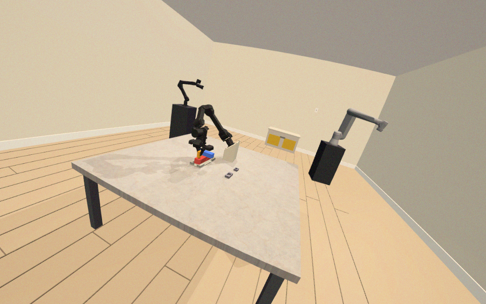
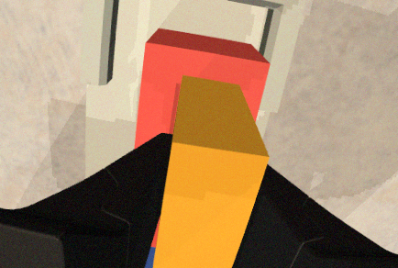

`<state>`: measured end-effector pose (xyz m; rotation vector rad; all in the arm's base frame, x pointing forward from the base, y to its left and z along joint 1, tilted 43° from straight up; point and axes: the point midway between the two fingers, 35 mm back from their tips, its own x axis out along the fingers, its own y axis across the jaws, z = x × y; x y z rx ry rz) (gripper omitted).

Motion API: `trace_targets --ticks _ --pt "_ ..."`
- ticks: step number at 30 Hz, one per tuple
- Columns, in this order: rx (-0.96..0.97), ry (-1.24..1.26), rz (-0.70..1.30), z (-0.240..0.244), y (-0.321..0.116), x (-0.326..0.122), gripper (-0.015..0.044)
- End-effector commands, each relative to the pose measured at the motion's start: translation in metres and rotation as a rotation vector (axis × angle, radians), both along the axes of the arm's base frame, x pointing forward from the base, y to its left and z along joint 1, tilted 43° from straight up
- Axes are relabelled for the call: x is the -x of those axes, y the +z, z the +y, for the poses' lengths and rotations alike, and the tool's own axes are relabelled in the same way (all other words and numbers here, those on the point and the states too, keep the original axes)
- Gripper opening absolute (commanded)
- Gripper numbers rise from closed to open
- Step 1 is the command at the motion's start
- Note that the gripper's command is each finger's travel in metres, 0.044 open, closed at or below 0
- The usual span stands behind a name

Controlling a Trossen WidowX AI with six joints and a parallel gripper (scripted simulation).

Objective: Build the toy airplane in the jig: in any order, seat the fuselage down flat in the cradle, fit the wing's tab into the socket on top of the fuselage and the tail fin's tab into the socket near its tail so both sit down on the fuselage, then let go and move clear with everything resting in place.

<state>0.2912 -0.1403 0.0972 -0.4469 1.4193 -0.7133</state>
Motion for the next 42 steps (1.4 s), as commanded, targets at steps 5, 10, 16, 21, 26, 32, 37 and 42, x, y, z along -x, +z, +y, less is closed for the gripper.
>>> trace_targets --ticks 5,10,16,21,26,32,37,42 --pt "-0.001 0.002 0.008 -0.0041 -0.0050 0.0016 0.0065" --pt "-0.001 0.002 0.008 -0.0042 -0.0049 0.0016 0.0065" --pt "-0.001 0.002 0.008 -0.0042 -0.0050 0.0016 0.0065" --pt "0.001 -0.002 0.004 -0.0043 -0.0044 0.0016 0.0051" --pt "0.001 -0.002 0.004 -0.0043 -0.0044 0.0016 0.0000" --pt "0.001 -0.002 0.004 -0.0043 -0.0044 0.0016 0.0079" --pt "0.001 -0.002 0.004 -0.0043 -0.0044 0.0016 0.0210" --pt "0.001 -0.002 0.004 -0.0043 -0.0044 0.0016 0.0260"
